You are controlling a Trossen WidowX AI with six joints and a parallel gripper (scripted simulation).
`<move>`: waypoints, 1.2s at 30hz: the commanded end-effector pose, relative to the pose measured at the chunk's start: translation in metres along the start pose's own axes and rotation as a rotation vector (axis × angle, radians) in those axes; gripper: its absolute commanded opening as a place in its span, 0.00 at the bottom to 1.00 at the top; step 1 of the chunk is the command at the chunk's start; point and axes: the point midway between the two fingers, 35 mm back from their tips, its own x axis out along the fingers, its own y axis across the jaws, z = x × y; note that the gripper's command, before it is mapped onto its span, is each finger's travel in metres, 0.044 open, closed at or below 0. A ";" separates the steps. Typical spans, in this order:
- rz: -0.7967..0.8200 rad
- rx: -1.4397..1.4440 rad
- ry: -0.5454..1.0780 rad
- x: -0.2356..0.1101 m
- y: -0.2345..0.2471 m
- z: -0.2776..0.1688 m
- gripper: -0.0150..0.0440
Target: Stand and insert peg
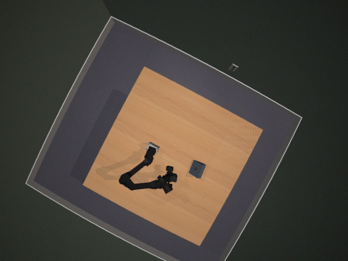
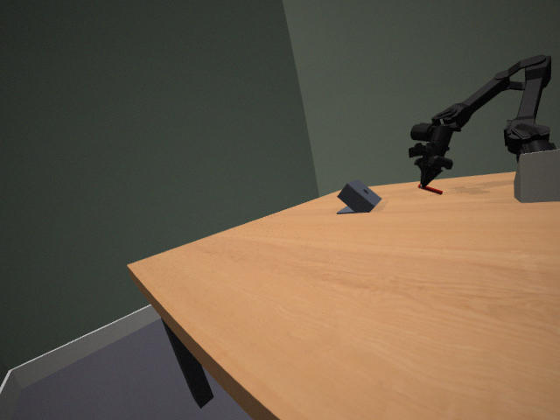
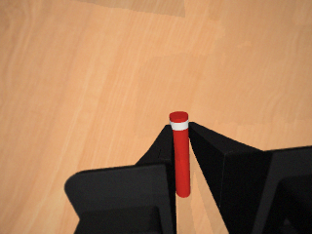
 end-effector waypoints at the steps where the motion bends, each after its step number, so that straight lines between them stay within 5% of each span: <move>1: 0.000 -0.004 -0.045 -0.003 0.000 -0.002 0.34; 36: 0.000 -0.007 -0.347 -0.022 0.000 -0.017 0.34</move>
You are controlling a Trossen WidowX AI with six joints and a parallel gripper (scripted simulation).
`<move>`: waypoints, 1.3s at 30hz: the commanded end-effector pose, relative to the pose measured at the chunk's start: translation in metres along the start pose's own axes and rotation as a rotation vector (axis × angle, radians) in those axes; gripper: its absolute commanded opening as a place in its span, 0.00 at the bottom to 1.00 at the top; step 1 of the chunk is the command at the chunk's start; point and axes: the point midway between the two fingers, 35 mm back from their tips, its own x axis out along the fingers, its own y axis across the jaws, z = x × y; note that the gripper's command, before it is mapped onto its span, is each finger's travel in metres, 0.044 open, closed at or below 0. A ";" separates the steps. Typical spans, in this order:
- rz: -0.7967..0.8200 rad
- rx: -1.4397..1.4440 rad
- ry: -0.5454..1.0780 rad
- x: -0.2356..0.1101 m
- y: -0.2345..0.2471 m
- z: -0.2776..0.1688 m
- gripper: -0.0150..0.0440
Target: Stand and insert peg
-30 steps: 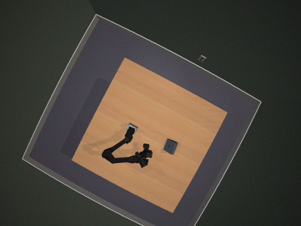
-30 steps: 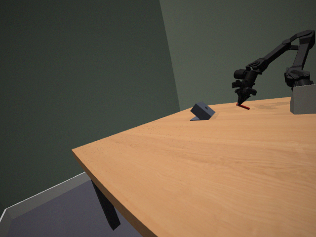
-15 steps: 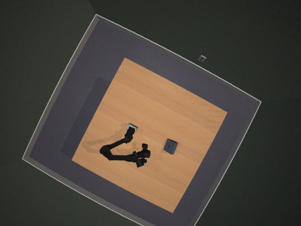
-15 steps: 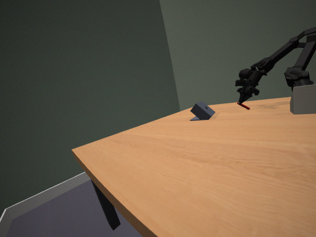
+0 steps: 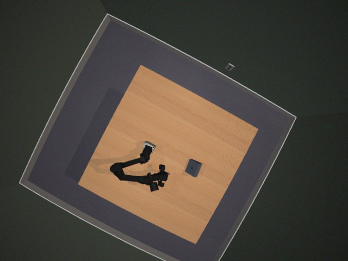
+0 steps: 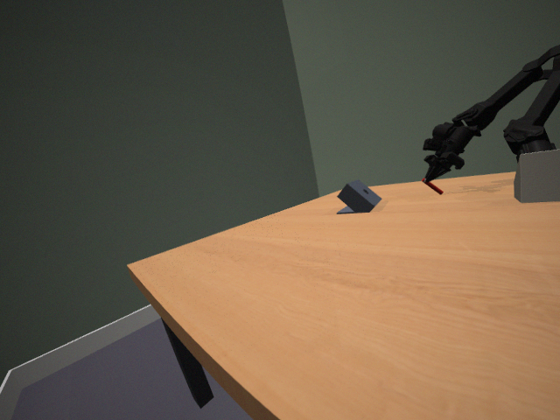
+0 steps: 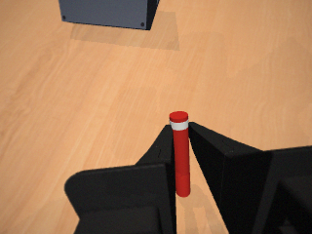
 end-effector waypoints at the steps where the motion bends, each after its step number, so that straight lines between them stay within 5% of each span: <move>1: -0.002 -0.006 -0.045 -0.003 0.000 -0.001 0.34; 39: -0.002 -0.012 -0.372 -0.023 0.001 -0.018 0.34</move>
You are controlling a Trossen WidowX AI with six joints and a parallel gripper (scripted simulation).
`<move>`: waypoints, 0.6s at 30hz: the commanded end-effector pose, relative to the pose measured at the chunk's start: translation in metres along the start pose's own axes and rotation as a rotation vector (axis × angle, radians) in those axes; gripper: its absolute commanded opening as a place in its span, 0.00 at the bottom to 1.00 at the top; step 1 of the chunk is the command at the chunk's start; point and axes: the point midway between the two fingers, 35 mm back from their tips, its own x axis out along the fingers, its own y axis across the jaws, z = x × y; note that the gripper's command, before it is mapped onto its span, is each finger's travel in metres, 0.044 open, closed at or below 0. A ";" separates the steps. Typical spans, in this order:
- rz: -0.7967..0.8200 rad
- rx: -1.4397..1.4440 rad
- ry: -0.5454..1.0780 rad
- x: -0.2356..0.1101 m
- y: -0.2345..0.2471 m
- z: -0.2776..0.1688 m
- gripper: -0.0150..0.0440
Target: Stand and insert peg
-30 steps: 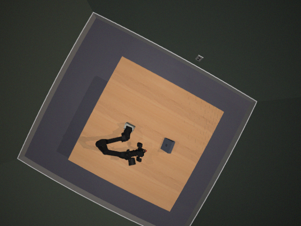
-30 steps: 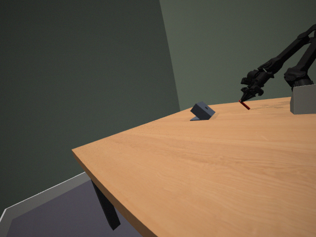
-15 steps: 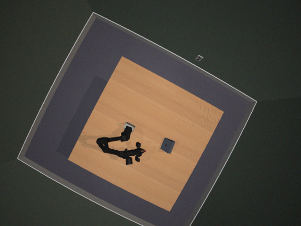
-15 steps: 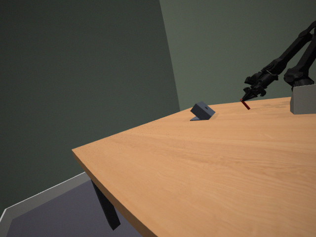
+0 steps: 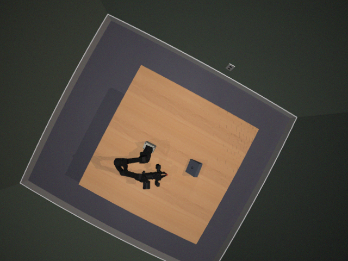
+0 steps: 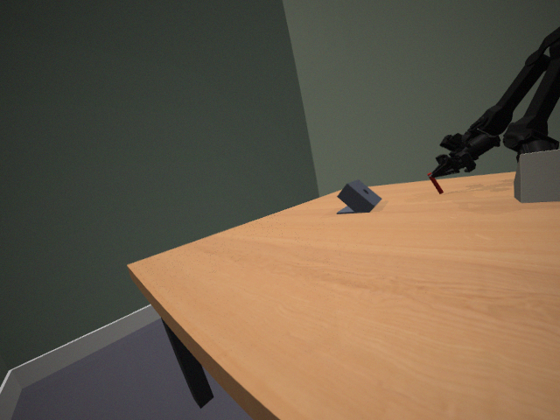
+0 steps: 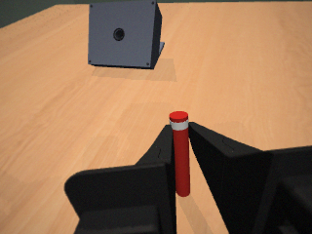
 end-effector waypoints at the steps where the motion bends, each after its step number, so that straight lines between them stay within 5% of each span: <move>1: 0.005 -0.002 -0.042 -0.002 0.002 -0.002 0.34; 18: 0.006 -0.003 -0.189 -0.012 0.002 -0.008 0.34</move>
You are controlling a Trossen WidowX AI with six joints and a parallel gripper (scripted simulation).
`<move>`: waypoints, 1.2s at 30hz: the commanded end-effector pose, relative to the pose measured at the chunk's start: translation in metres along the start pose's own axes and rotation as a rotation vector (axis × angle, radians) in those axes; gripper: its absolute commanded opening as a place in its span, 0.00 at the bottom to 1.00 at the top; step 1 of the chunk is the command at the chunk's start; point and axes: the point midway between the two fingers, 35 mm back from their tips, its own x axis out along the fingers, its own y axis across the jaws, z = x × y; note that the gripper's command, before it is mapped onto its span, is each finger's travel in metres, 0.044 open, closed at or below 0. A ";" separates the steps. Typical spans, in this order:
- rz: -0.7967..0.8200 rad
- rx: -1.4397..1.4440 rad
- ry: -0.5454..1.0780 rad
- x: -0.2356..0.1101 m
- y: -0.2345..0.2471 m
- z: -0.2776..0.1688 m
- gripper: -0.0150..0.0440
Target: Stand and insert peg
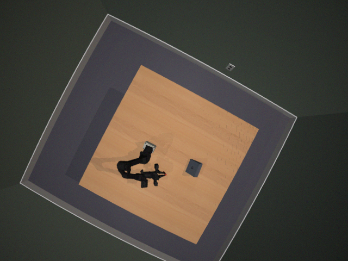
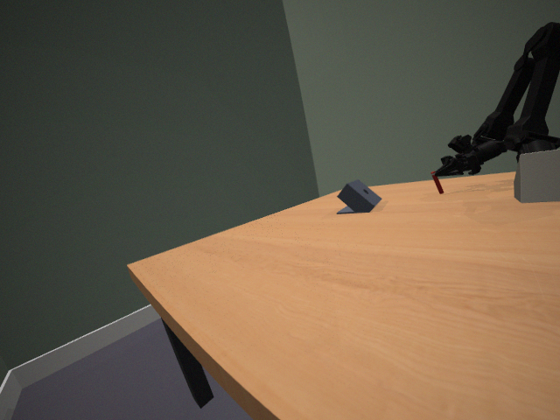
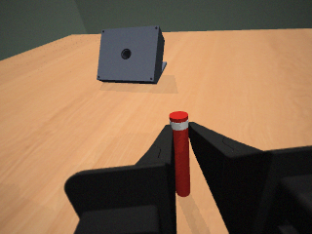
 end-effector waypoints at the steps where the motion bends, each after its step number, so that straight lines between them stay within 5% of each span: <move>1: 0.001 0.000 -0.044 -0.003 0.000 -0.001 0.34; 36: 0.002 0.009 -0.114 -0.008 0.001 -0.010 0.34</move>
